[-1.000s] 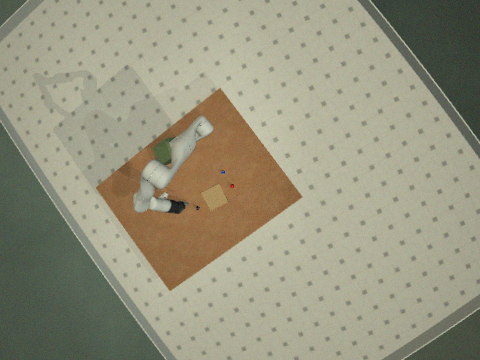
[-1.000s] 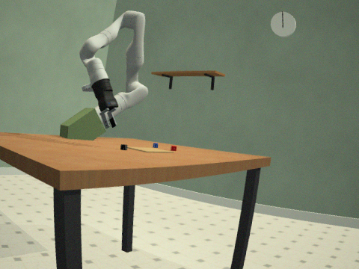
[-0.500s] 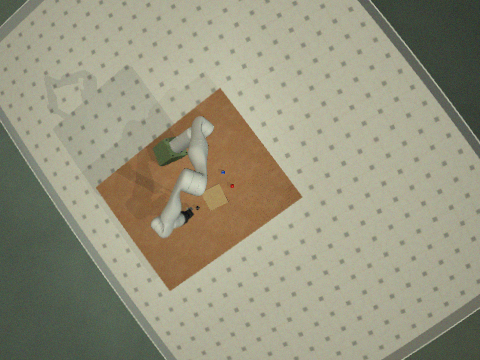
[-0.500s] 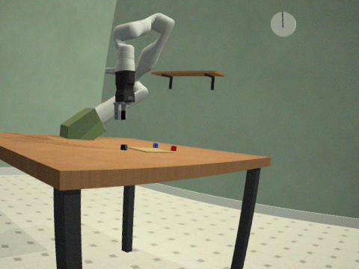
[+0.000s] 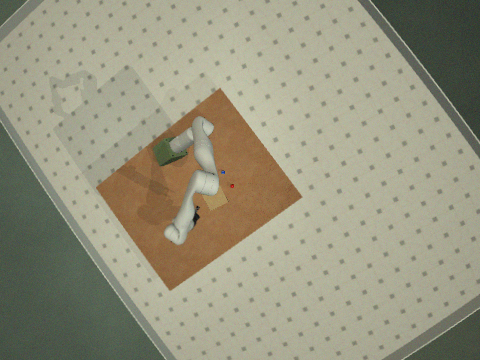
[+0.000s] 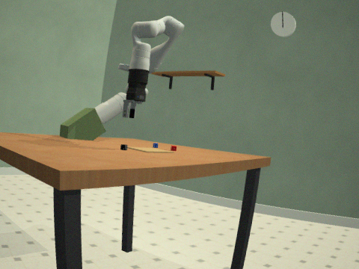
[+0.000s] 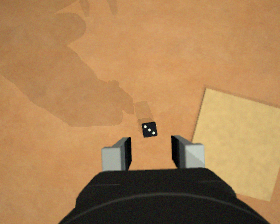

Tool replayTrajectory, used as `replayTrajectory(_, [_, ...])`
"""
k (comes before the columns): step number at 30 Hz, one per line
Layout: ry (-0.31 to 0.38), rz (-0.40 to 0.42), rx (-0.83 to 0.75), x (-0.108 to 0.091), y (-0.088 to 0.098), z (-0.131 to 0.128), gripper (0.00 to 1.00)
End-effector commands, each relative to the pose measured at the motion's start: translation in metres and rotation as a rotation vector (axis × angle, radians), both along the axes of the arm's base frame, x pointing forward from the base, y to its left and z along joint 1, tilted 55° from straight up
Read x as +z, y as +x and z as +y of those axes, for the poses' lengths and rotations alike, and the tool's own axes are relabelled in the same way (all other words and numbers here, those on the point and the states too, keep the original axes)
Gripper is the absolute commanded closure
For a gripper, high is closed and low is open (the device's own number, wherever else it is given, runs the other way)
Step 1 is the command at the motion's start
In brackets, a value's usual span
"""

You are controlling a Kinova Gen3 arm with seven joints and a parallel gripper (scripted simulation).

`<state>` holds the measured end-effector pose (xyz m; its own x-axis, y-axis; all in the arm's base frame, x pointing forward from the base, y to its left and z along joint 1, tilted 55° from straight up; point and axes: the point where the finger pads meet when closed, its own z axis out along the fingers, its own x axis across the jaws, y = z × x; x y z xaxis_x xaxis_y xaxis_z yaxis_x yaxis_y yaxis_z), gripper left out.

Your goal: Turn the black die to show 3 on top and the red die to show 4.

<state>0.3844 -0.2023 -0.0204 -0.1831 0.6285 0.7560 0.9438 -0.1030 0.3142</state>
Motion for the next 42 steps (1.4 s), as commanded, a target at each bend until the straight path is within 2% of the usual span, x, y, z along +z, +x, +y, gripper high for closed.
replayTrajectory(1, [-0.004, -0.002, 0.002, 0.001, 0.001, -0.001, 0.00])
replayTrajectory(25, [-0.009, -0.019, 0.019, 0.000, 0.000, 0.000, 0.00])
replayTrajectory(42, [-0.043, -0.151, 0.142, -0.010, -0.009, 0.005, 0.00])
